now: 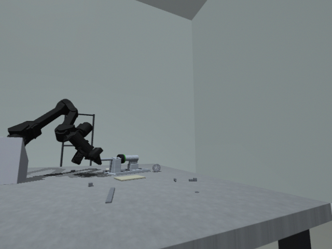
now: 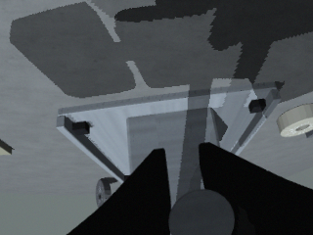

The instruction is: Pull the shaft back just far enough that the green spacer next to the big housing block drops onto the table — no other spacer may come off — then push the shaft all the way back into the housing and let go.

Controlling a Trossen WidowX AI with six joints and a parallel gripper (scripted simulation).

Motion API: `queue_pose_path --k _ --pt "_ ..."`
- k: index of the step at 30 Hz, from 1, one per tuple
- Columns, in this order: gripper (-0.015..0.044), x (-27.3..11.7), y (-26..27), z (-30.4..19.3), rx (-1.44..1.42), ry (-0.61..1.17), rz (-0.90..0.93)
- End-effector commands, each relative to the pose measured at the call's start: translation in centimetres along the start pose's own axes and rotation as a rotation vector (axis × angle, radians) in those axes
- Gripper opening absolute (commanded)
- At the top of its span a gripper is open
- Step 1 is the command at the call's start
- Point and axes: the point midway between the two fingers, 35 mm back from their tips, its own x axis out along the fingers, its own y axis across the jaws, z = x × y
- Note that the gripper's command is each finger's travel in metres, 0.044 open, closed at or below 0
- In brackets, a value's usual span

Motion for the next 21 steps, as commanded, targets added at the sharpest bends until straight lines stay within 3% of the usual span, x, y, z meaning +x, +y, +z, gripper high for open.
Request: queue_pose_path --k 1,21 --pt "0.0 -0.07 -0.01 0.12 -0.003 -0.001 0.0" --pt "0.0 -0.21 -0.01 0.26 -0.003 -0.001 0.0"
